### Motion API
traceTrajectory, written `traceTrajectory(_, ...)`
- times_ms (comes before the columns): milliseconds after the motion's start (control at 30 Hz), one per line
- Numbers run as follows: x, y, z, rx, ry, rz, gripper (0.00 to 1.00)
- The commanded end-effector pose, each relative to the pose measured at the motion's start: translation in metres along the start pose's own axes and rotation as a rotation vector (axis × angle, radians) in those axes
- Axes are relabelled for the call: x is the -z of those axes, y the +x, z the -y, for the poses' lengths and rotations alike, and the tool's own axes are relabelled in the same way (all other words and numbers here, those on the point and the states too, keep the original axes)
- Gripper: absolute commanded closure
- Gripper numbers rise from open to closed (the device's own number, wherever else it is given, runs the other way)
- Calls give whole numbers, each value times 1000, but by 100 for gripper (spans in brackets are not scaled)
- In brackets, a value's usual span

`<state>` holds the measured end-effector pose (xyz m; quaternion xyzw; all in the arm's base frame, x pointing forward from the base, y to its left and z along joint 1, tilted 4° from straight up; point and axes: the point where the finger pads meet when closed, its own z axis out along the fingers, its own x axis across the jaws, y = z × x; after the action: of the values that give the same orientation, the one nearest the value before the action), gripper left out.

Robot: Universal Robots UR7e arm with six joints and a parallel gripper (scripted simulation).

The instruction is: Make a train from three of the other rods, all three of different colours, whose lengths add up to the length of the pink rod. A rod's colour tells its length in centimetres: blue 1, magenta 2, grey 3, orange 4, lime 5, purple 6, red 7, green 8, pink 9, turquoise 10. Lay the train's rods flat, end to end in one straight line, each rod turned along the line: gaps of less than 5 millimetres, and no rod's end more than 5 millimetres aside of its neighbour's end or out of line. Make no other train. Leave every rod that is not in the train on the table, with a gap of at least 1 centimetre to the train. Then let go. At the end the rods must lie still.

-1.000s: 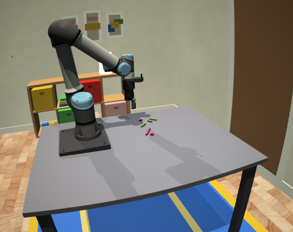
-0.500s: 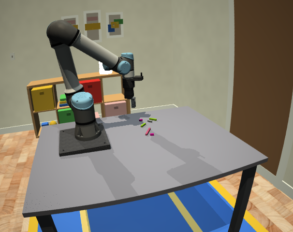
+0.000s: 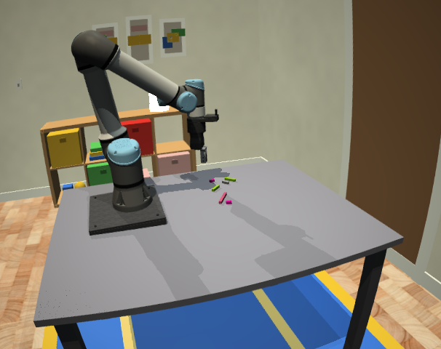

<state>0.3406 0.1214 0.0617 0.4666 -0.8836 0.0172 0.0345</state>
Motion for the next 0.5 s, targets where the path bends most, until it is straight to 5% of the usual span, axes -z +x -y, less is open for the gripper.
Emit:
traceTrajectory(0,1,5,7,17,1,2,76)
traceTrajectory(467,3,70,71,207,2,8,76)
